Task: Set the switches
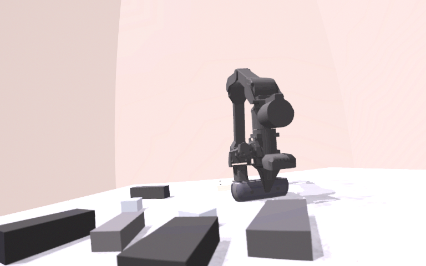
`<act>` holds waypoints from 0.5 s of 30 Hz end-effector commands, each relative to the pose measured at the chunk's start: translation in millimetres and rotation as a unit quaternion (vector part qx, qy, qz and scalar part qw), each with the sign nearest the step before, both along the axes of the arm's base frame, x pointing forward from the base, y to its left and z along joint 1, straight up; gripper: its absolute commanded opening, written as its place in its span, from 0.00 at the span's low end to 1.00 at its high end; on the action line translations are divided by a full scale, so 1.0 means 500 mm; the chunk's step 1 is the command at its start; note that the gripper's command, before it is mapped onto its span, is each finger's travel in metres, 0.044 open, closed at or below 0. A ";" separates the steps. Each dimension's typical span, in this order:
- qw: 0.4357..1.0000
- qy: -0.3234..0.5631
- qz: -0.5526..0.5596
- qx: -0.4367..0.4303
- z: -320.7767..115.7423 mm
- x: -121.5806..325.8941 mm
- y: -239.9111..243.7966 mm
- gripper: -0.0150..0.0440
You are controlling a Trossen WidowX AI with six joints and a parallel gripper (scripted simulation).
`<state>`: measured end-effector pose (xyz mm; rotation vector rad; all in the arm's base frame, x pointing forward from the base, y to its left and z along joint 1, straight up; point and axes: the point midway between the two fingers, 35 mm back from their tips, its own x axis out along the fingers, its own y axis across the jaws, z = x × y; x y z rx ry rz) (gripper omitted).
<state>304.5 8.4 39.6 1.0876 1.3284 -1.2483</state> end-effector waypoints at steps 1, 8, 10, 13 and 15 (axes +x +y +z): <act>1.000 0.027 0.001 0.000 -0.019 -0.026 -0.001 0.25; 1.000 0.003 0.000 0.000 0.012 0.018 0.001 0.25; 1.000 0.009 0.001 0.000 0.030 0.043 0.003 0.25; 1.000 0.016 0.001 0.000 0.056 0.077 0.006 0.25; 1.000 0.021 0.001 0.000 0.072 0.097 0.008 0.25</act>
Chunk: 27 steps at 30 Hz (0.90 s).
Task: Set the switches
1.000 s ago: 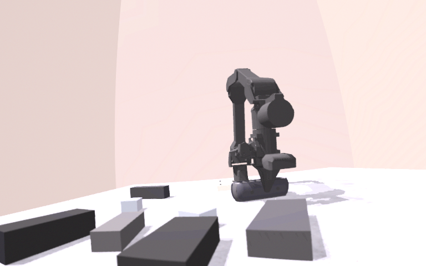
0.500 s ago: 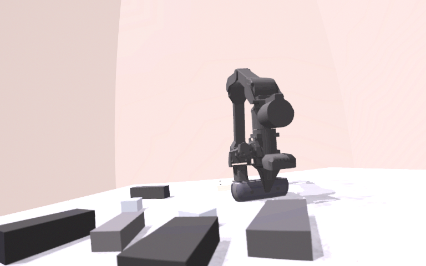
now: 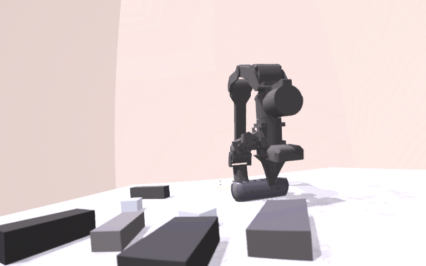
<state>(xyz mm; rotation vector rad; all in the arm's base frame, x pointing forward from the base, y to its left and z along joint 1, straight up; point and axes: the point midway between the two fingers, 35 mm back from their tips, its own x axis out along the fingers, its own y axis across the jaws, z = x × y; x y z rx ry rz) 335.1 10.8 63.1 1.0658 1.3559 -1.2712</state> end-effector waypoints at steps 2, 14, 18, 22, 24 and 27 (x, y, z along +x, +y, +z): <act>1.000 0.007 -0.001 0.001 0.035 0.048 0.005 0.25; 0.998 -0.057 0.001 0.006 0.040 -0.019 -0.004 0.25; 0.996 -0.089 0.003 0.008 0.033 -0.058 -0.007 0.25; 0.995 -0.094 0.003 0.008 0.032 -0.065 -0.008 0.25; 0.995 -0.094 0.003 0.008 0.032 -0.065 -0.008 0.25; 0.995 -0.095 0.002 0.008 0.034 -0.063 -0.008 0.25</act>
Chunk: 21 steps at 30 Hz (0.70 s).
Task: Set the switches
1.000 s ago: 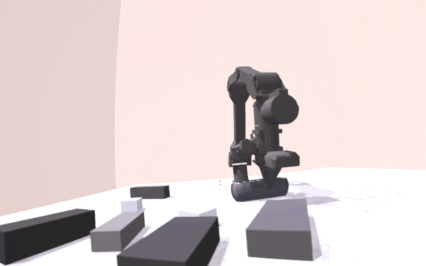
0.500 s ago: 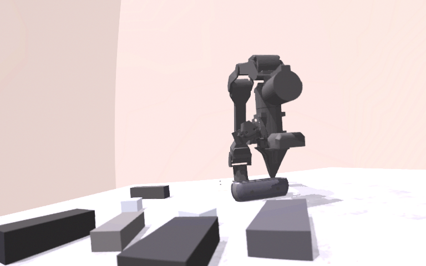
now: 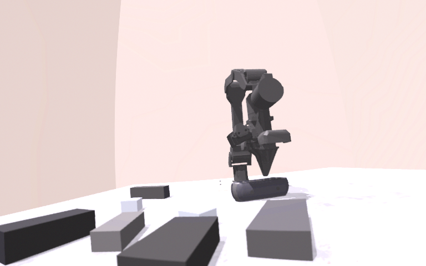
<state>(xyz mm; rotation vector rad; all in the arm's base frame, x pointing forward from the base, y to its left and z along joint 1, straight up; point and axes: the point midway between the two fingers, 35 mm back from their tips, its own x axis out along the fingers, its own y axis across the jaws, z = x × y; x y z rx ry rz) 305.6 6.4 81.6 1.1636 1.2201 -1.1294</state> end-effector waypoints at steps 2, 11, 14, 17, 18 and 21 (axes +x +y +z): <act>1.000 0.001 0.002 0.002 -0.005 -0.006 0.001 0.25; 1.000 -0.001 0.000 0.000 0.100 -0.003 0.000 0.65; 1.000 -0.001 0.000 0.000 0.100 -0.003 0.000 0.61; 1.000 -0.001 0.000 0.000 0.100 -0.003 0.000 0.48; 1.000 -0.001 0.000 0.000 0.100 -0.003 0.000 0.43; 1.000 -0.001 0.000 0.000 0.100 -0.003 0.000 0.30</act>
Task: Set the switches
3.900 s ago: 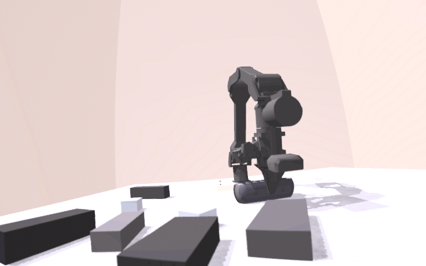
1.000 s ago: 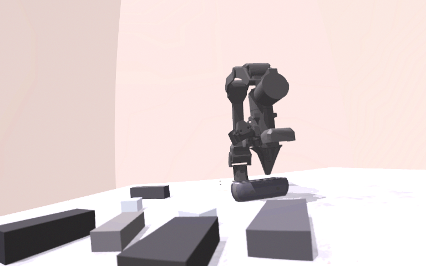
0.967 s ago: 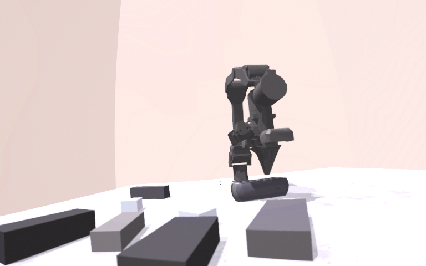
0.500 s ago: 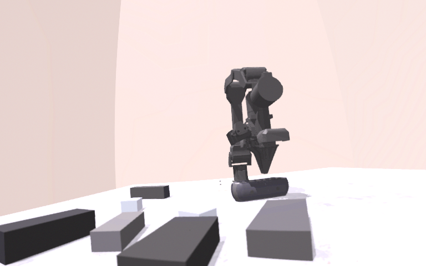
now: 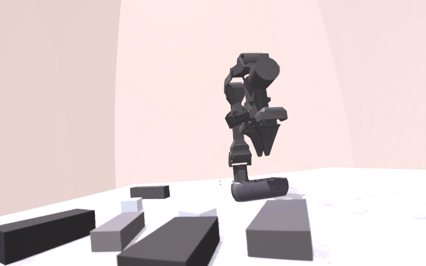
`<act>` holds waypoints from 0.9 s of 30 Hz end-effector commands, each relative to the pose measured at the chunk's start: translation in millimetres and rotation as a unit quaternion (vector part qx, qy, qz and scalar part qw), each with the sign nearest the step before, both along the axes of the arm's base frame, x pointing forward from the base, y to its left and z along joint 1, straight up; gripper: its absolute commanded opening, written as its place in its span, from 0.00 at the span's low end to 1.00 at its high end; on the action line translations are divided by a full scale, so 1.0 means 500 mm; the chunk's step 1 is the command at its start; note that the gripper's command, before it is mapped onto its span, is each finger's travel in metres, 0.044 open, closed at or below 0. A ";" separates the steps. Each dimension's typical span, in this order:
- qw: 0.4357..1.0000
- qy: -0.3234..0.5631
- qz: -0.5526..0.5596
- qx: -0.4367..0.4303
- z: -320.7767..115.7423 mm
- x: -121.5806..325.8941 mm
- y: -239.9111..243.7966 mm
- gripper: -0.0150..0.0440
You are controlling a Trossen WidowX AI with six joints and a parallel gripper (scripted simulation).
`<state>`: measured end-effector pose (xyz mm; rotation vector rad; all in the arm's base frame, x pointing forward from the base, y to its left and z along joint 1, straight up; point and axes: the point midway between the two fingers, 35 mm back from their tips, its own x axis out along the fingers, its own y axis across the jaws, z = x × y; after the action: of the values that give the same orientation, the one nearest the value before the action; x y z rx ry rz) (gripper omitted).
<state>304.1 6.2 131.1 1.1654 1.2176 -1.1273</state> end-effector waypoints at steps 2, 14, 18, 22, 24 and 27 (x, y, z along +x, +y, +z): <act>1.000 0.001 0.000 0.000 0.001 0.000 0.000 0.25; 1.000 0.000 0.000 0.000 0.001 0.000 0.000 0.39; 1.000 0.000 0.000 0.000 0.001 0.000 0.000 0.57; 1.000 0.000 0.000 0.000 0.001 0.000 0.000 0.74; 1.000 0.000 0.000 0.000 0.001 0.000 0.000 0.83; 1.000 0.000 0.000 0.000 0.001 0.000 0.000 0.97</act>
<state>304.3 6.2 131.5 1.1659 1.2170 -1.1268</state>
